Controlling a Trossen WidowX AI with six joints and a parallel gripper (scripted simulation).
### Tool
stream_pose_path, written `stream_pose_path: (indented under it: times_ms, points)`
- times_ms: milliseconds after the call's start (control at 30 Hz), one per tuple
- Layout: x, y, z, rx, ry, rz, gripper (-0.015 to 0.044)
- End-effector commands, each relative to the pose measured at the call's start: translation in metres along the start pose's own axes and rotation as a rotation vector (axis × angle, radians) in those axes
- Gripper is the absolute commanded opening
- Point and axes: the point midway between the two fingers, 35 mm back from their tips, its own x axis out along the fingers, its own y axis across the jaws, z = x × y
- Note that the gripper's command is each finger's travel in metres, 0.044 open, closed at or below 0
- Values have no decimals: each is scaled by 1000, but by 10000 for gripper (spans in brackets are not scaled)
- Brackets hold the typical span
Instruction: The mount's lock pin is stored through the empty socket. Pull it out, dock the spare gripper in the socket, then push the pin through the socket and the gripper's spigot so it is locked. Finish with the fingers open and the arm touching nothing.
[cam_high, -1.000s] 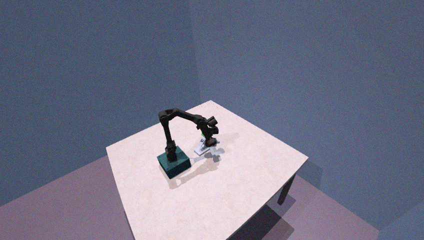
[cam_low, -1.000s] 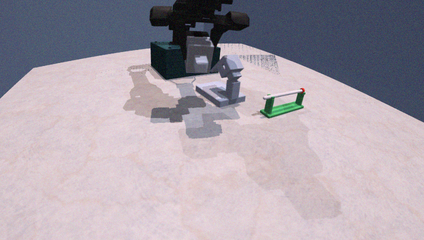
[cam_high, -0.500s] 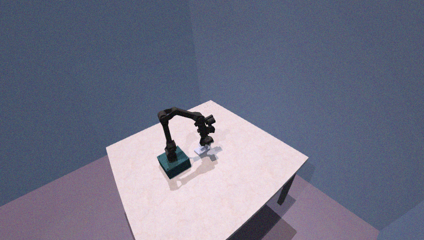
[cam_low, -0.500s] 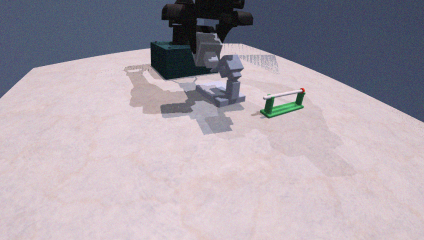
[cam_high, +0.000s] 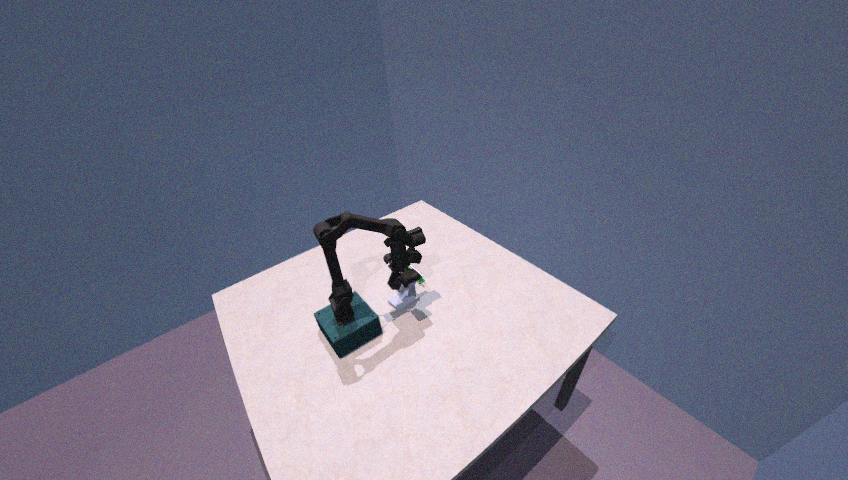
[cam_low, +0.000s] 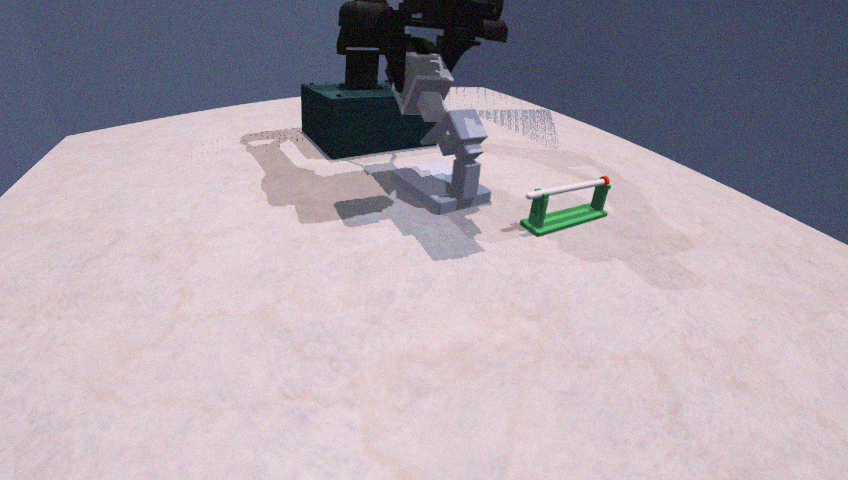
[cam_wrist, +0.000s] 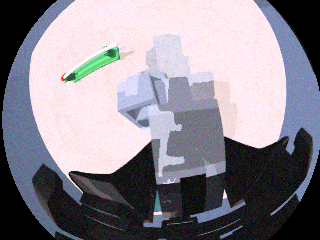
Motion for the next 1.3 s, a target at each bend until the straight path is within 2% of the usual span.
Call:
stream_pose_path:
  times_ms: [0, 533, 1267]
  points:
    - [-8, 7, -8, -42, 34, 8, 0]
    - [-26, 25, -45, -160, 203, 17, 0]
    - [-10, 29, -29, -160, 200, 18, 0]
